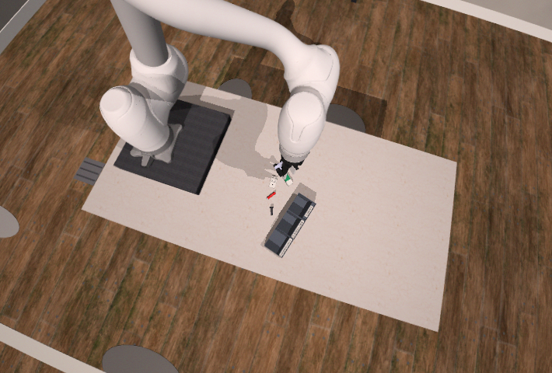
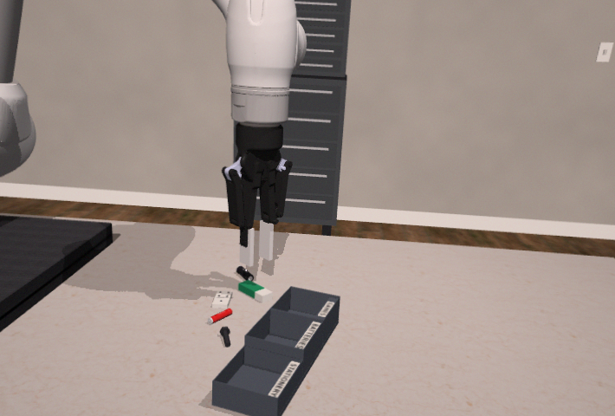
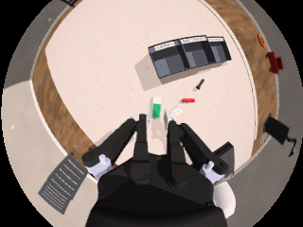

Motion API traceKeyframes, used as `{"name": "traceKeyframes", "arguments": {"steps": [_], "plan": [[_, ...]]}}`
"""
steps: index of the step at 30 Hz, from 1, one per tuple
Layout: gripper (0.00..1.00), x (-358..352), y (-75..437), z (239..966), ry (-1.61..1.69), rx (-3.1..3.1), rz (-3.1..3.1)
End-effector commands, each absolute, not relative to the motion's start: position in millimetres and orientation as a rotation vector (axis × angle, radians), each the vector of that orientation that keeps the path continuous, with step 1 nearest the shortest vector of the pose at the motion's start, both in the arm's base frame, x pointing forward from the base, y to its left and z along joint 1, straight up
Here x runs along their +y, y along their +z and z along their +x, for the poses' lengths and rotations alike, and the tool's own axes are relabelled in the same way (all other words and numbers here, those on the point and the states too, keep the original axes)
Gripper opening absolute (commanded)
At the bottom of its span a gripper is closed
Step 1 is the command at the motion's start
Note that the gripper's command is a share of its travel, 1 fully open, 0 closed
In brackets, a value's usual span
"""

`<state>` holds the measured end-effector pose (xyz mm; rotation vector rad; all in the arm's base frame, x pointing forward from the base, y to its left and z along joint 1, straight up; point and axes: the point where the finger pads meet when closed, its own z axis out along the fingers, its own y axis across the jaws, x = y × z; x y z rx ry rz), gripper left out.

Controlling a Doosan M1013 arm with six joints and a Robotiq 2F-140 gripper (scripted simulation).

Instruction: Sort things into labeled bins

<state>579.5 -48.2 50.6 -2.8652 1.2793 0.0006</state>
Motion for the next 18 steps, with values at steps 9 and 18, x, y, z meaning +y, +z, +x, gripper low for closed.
{"name": "traceKeyframes", "arguments": {"steps": [9,18], "plan": [[0.23,-48,15,580,0.0,1.279,-2.865],[0.23,-48,-1,580,0.0,1.279,-2.865]]}}
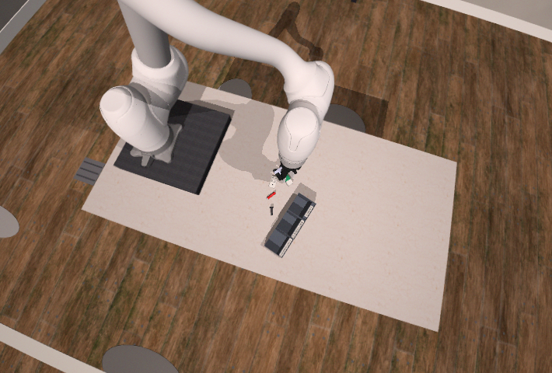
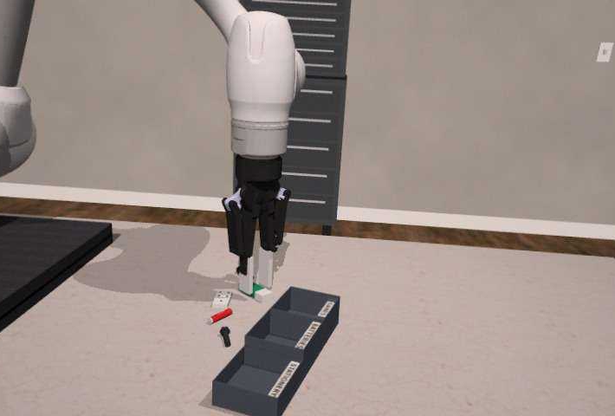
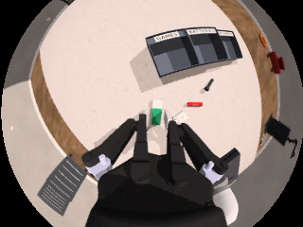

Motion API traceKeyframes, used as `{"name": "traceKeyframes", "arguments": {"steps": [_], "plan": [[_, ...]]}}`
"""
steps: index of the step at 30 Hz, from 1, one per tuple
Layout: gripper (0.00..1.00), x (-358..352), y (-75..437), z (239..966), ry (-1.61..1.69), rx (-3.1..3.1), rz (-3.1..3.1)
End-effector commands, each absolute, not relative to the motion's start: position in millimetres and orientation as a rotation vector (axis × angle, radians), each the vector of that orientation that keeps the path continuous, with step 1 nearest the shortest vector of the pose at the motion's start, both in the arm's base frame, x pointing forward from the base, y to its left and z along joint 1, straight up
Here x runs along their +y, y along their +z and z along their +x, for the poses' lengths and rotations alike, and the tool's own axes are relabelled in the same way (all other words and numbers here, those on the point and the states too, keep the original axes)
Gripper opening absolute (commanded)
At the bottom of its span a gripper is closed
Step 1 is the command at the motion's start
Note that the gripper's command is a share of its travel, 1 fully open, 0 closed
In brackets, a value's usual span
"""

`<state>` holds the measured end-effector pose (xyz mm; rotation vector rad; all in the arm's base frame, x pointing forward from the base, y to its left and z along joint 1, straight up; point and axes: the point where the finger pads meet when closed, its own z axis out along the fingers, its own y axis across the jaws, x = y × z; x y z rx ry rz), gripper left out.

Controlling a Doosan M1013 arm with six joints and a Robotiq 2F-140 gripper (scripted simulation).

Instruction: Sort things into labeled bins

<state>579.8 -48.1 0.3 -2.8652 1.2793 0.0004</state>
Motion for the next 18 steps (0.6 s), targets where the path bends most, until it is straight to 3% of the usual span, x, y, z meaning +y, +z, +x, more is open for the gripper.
{"name": "traceKeyframes", "arguments": {"steps": [1,18], "plan": [[0.23,-48.0,-0.6,579.9,0.0,1.279,-2.865],[0.23,-48.0,-9.9,579.8,0.0,1.279,-2.865]]}}
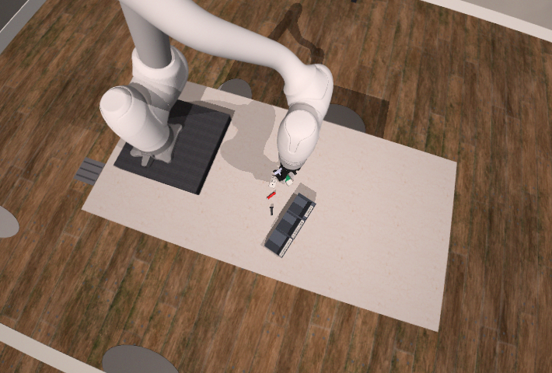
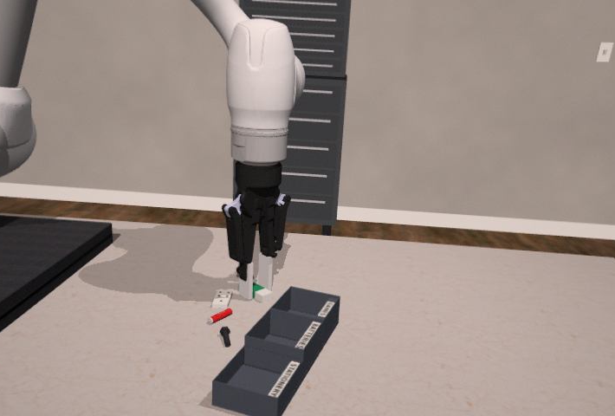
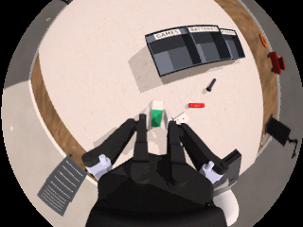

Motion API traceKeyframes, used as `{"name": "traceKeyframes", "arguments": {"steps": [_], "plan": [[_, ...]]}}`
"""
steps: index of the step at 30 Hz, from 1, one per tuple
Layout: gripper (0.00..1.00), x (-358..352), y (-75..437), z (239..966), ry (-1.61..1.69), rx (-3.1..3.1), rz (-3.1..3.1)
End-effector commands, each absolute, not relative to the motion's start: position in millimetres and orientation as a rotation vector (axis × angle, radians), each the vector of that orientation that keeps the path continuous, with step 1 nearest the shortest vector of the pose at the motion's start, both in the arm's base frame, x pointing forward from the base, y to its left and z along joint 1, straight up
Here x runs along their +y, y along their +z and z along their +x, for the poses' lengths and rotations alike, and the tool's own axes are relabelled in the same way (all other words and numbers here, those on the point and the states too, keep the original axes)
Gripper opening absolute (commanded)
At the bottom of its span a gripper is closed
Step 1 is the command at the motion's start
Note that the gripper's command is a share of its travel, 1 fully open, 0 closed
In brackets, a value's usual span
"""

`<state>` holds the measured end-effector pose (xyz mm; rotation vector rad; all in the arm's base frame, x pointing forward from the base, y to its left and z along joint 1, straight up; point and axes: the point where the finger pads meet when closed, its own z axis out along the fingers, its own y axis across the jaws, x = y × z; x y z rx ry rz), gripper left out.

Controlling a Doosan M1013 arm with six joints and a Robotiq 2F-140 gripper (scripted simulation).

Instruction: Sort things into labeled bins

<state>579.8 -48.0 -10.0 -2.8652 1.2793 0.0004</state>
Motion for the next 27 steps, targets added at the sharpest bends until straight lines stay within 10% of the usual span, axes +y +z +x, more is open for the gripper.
{"name": "traceKeyframes", "arguments": {"steps": [1,3,27], "plan": [[0.23,-48.0,-9.9,579.8,0.0,1.279,-2.865],[0.11,-48.0,-9.9,579.8,0.0,1.279,-2.865],[0.11,-48.0,-9.9,579.8,0.0,1.279,-2.865]]}}
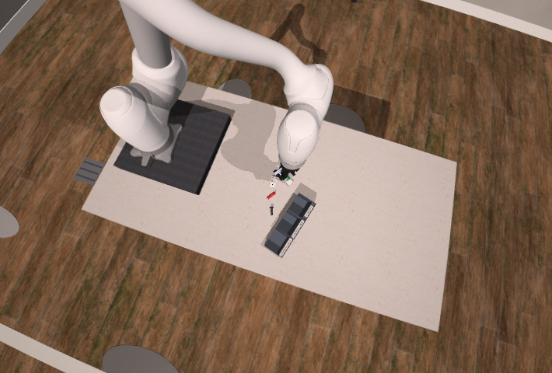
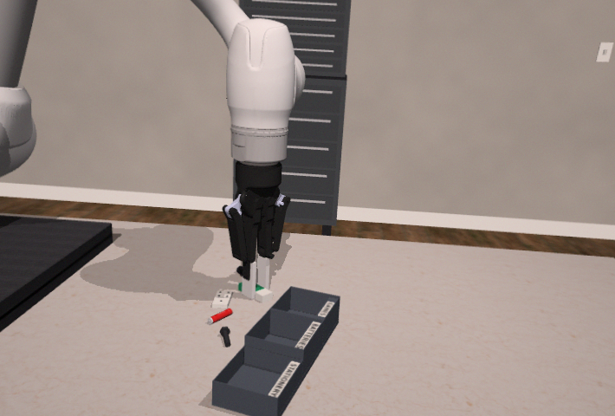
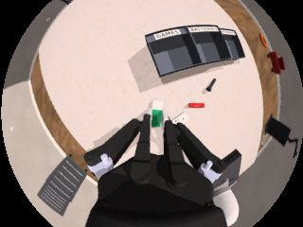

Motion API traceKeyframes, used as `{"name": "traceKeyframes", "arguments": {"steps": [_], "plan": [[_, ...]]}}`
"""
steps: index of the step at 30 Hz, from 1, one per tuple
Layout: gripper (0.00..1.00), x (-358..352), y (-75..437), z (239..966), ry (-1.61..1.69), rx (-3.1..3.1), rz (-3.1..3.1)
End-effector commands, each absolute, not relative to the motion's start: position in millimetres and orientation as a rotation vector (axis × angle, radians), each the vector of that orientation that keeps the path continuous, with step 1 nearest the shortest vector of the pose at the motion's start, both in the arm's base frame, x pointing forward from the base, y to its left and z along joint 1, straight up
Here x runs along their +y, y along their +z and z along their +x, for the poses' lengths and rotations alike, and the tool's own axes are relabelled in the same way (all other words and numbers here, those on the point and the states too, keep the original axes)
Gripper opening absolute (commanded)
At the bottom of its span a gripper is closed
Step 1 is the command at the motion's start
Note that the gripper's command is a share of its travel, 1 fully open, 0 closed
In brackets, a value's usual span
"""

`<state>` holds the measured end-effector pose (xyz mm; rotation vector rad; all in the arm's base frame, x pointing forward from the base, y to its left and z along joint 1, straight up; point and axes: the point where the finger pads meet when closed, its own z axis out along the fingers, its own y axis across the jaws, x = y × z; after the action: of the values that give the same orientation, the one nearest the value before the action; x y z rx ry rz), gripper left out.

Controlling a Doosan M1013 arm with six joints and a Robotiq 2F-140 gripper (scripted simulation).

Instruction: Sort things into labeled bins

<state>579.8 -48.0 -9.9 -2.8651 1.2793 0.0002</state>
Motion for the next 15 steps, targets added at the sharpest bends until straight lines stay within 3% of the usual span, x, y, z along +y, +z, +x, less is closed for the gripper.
{"name": "traceKeyframes", "arguments": {"steps": [1,15], "plan": [[0.11,-48,-10,580,0.0,1.279,-2.865],[0.11,-48,17,580,0.0,1.279,-2.865]]}}
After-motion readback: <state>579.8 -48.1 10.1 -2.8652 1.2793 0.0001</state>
